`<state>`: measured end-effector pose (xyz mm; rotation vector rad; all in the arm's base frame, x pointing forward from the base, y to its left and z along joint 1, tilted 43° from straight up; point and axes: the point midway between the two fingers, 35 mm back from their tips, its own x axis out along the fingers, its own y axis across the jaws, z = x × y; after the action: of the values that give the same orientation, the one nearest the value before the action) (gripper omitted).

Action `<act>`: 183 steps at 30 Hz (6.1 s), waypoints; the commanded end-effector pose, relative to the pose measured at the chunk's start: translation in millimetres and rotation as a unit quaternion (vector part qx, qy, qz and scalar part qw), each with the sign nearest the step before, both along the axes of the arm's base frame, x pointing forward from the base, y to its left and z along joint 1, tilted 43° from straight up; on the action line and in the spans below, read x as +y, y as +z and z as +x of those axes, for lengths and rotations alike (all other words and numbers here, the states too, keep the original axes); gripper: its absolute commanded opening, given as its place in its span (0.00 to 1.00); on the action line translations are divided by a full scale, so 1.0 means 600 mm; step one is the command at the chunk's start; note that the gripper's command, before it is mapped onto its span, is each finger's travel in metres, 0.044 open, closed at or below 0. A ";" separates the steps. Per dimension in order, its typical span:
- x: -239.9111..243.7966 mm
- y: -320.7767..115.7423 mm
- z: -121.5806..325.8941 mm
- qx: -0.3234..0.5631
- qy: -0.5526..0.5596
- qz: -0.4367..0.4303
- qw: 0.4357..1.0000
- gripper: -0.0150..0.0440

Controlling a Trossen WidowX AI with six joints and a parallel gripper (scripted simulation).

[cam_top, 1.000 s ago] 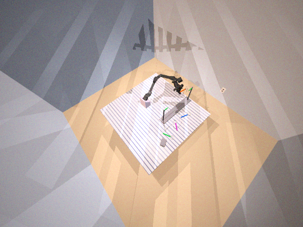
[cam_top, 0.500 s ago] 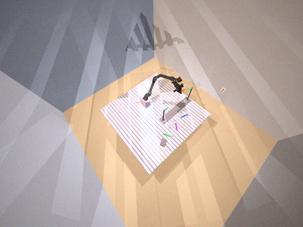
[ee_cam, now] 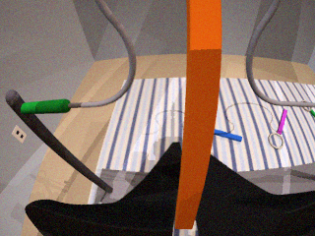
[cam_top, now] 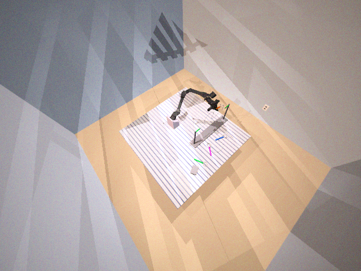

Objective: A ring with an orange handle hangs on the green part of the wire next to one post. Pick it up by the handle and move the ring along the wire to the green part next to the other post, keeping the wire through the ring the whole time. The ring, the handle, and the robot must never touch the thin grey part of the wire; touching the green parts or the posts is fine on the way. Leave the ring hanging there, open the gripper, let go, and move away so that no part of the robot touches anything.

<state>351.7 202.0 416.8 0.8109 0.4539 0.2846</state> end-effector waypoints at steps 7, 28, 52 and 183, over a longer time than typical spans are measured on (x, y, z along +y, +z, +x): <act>0.014 0.024 -0.003 -0.003 0.003 0.121 0.993 0.00; 0.029 0.076 -0.004 -0.004 0.007 0.357 0.934 0.00; 0.015 0.135 -0.005 -0.005 0.008 0.599 0.801 0.00; 0.033 -0.256 0.003 -0.021 0.020 -0.008 1.000 0.00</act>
<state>353.5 226.4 265.7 0.7967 0.4337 0.3376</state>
